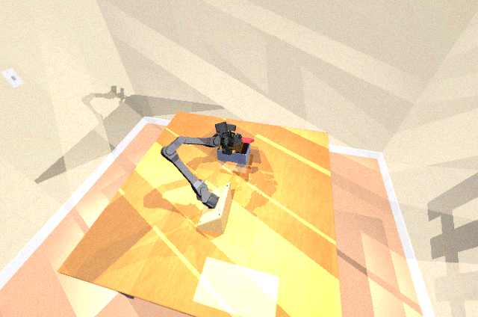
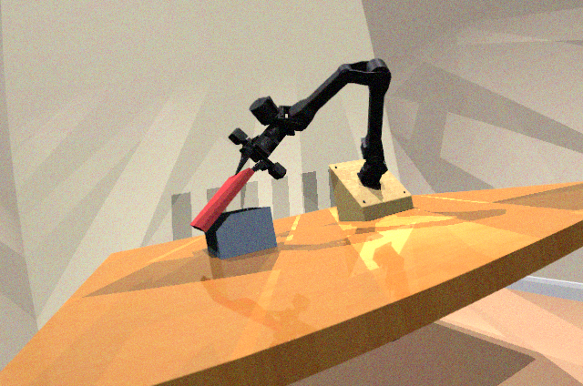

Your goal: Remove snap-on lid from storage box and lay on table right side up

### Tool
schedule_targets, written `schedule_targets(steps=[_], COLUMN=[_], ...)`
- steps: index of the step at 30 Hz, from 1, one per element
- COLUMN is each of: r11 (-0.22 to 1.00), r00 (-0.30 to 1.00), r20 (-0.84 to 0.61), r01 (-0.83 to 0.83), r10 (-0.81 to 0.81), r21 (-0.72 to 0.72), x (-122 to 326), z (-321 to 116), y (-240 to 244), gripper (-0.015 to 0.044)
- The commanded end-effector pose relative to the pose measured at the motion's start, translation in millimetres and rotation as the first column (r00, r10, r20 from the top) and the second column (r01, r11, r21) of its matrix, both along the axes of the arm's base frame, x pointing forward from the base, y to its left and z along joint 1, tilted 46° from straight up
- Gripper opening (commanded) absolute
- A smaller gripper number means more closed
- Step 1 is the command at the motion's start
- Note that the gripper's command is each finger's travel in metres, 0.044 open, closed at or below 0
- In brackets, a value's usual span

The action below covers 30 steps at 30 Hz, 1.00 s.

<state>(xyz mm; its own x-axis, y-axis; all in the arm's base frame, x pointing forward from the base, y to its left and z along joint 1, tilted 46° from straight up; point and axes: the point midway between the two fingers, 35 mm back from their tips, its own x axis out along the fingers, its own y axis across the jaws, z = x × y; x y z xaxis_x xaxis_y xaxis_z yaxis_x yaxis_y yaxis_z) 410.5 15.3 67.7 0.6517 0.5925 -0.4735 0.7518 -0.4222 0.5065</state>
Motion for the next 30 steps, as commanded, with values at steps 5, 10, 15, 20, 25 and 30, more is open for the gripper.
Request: schedule_targets(steps=[5,10,15,20,25,30], r11=[1.0,1.0,1.0,1.0,1.0,1.0], r00=[1.0,1.0,1.0,1.0,1.0,1.0], r20=[0.013,0.013,0.013,0.013,0.013,0.013], r01=[0.002,0.002,0.002,0.002,0.002,0.002], r10=[-0.002,-0.002,-0.002,-0.002,-0.002,-0.002], r21=[-0.005,-0.005,-0.005,-0.006,-0.006,-0.006], x=[5.9,7.1,8.1,9.1,10.1,11.0], z=[9.7,14.2,18.7,23.2,27.7,32.2], y=[-9.0,-13.5,-18.1,-22.7,-27.3,-31.9], gripper=[0.0,0.0,0.0,0.0,0.0,0.0])
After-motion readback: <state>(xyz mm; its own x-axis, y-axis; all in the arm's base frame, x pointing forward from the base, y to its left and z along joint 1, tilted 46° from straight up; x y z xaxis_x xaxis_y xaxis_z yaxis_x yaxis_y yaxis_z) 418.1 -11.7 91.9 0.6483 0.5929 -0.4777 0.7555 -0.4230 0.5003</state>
